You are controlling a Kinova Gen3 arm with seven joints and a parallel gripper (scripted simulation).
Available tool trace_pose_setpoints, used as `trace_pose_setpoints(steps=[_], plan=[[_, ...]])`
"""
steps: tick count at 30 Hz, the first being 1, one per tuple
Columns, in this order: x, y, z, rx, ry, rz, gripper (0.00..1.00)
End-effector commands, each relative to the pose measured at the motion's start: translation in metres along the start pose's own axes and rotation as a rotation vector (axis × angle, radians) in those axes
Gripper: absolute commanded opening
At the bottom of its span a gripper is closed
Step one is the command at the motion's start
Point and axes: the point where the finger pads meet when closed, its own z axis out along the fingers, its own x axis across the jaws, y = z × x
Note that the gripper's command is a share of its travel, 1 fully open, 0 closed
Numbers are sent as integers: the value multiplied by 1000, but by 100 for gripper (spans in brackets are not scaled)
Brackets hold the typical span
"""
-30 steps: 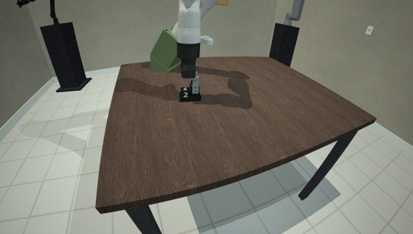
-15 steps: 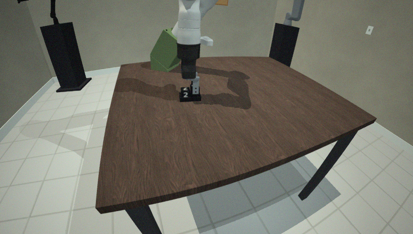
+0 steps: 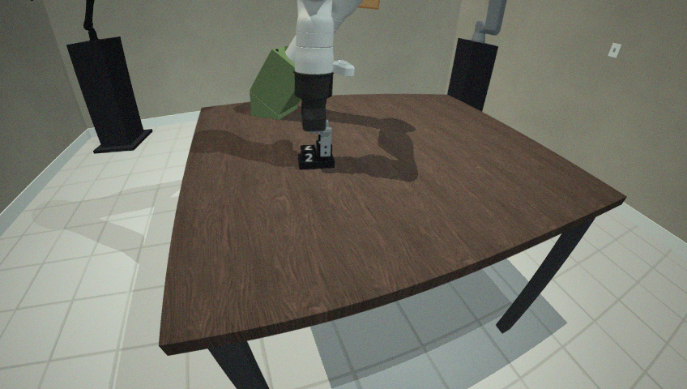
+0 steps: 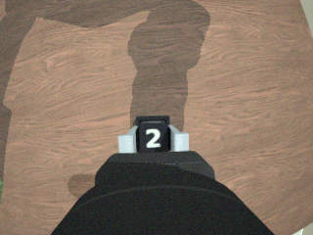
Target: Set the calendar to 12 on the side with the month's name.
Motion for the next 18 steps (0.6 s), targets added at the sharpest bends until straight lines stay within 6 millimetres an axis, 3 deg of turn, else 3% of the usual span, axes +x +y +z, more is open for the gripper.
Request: trace_pose_setpoints(steps=[1,18], plan=[[0,0,0,-1,1,0,60],[0,0,5,-1,1,0,60]])
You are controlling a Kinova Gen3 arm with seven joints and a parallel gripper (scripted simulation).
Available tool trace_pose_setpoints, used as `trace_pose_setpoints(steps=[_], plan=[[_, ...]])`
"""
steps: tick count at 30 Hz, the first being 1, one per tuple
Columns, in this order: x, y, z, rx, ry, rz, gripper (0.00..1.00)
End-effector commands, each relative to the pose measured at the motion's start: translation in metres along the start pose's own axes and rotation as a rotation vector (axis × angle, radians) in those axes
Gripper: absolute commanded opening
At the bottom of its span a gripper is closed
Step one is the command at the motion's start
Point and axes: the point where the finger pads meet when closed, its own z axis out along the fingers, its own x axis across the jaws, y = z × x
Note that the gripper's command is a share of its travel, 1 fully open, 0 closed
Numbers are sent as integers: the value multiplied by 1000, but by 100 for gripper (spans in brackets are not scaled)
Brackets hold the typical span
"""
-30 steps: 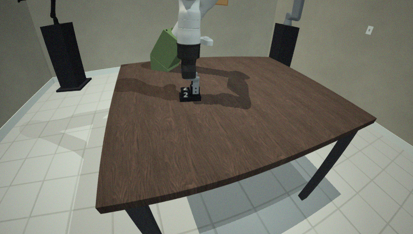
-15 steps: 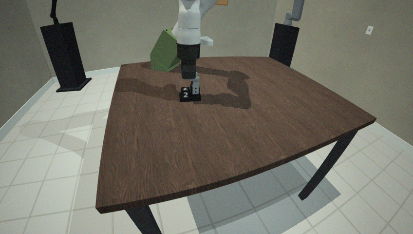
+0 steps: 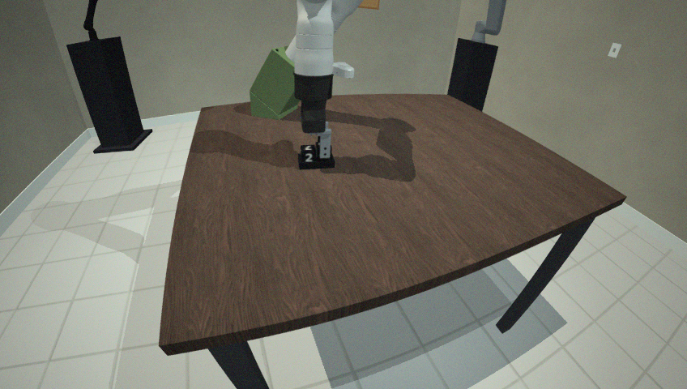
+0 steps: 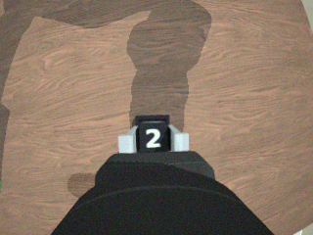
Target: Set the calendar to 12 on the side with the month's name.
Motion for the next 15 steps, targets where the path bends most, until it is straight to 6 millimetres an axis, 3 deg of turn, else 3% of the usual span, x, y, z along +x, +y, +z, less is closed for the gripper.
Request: trace_pose_setpoints(steps=[1,15], plan=[[-1,-1,2,3,-1,1,60],[-1,-1,6,3,-1,1,60]])
